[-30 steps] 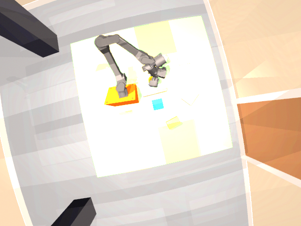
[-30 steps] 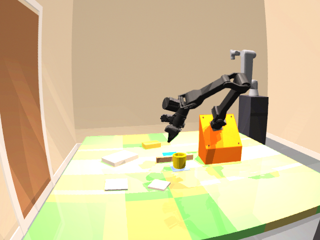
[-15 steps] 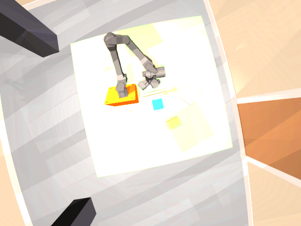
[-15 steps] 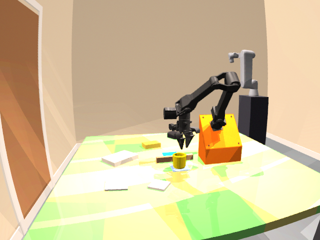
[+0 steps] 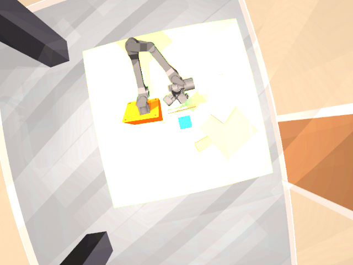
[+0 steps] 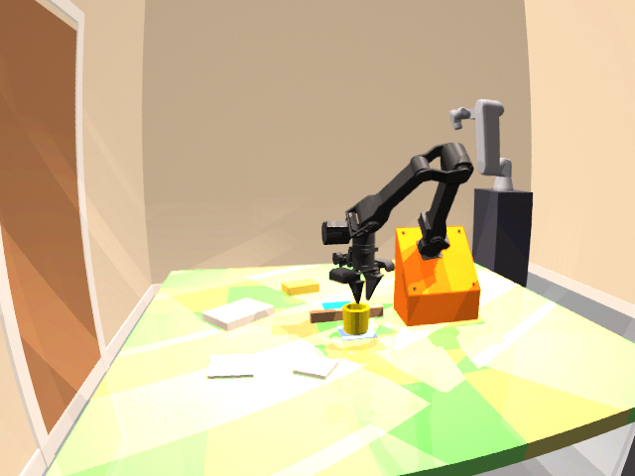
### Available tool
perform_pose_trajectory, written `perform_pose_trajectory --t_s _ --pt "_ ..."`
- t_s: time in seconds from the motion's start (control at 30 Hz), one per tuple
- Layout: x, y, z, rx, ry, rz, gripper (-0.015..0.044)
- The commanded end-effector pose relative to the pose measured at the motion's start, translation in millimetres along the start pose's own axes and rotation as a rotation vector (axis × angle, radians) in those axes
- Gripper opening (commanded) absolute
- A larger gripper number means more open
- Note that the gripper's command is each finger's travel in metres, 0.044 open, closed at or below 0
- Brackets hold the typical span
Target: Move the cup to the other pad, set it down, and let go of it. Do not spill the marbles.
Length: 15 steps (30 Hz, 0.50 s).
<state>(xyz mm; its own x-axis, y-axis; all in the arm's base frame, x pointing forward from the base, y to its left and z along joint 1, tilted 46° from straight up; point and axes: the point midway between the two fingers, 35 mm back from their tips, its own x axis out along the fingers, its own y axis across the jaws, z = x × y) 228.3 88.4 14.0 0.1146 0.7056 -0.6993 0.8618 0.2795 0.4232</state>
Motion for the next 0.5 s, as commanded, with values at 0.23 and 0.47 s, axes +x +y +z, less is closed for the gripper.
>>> perform_pose_trajectory --t_s 0.23,0.47 --pt "19 -3 -1 0.011 0.004 -0.005 0.0167" --pt "30 -3 -2 0.011 0.006 -0.004 0.0167"
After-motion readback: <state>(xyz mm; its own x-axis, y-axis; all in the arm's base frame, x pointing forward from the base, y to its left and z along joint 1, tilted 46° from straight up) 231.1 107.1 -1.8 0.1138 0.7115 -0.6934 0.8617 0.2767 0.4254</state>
